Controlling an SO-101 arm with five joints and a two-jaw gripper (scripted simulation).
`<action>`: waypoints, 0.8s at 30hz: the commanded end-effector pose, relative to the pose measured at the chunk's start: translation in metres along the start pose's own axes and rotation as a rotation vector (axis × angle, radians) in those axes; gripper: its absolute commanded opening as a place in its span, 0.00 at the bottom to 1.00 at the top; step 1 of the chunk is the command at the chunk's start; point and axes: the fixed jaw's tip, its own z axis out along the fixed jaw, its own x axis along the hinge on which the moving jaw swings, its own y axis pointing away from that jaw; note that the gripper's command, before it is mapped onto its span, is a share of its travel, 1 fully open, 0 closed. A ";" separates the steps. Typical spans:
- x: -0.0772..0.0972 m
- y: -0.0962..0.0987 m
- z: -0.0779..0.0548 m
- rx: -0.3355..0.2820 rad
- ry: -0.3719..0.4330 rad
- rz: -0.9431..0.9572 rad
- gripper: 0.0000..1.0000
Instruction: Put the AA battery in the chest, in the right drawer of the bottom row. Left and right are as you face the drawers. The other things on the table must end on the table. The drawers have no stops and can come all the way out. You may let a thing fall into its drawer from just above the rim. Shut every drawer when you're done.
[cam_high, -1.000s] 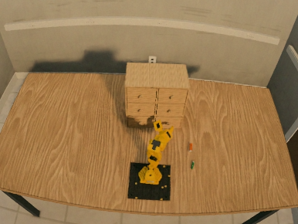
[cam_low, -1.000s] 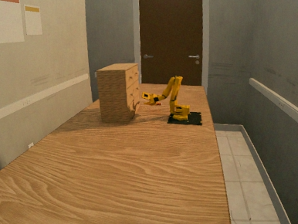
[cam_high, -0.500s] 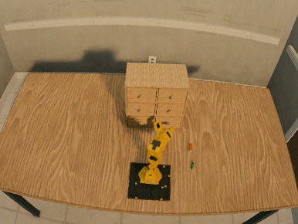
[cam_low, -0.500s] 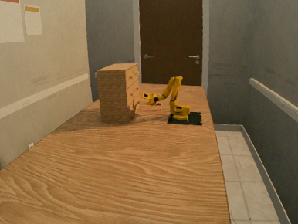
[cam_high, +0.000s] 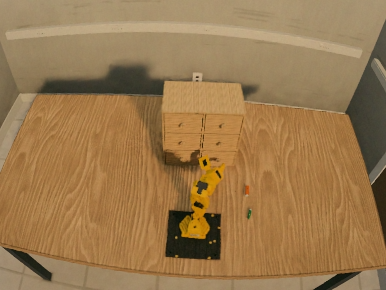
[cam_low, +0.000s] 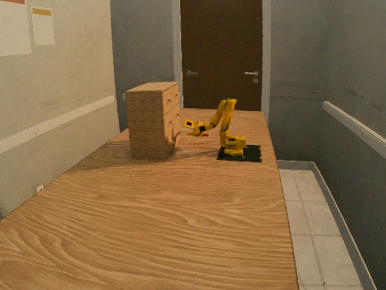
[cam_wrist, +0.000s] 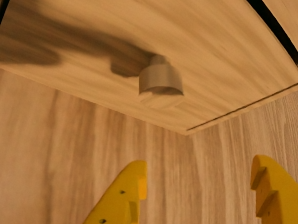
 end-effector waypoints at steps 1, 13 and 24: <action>-0.003 0.000 0.001 0.004 -0.015 -0.011 0.21; -0.003 0.000 0.001 0.004 -0.015 -0.011 0.21; -0.005 -0.002 0.002 0.005 -0.020 -0.012 0.21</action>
